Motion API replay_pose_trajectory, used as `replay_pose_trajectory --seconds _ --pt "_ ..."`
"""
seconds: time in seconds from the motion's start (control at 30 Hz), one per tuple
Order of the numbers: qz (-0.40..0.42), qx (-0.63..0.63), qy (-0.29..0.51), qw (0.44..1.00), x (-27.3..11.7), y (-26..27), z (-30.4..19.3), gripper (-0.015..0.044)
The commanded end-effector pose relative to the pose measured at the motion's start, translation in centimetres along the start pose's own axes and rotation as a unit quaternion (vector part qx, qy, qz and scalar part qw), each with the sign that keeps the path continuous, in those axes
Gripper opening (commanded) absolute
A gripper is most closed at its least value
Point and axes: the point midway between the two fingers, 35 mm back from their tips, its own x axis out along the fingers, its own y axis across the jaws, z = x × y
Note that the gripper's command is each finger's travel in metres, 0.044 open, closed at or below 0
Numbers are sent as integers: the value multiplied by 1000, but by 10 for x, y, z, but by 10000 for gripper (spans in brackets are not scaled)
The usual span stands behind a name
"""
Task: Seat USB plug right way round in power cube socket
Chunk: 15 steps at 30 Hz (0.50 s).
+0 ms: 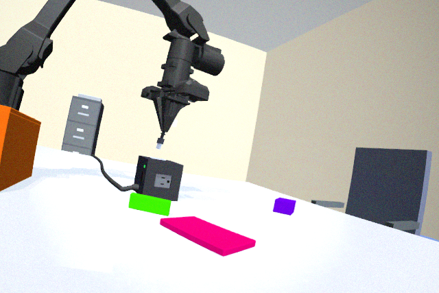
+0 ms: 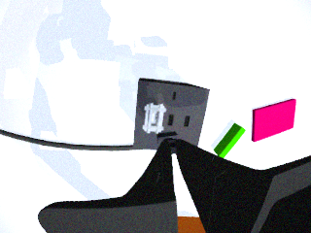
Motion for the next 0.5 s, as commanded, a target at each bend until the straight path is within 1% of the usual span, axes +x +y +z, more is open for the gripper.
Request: replay_pose_trajectory --seconds 0.0,0.47 --pt "0 -52 1 999 0 0 -1 0" --pt "0 -233 1 972 1 0 -1 0"
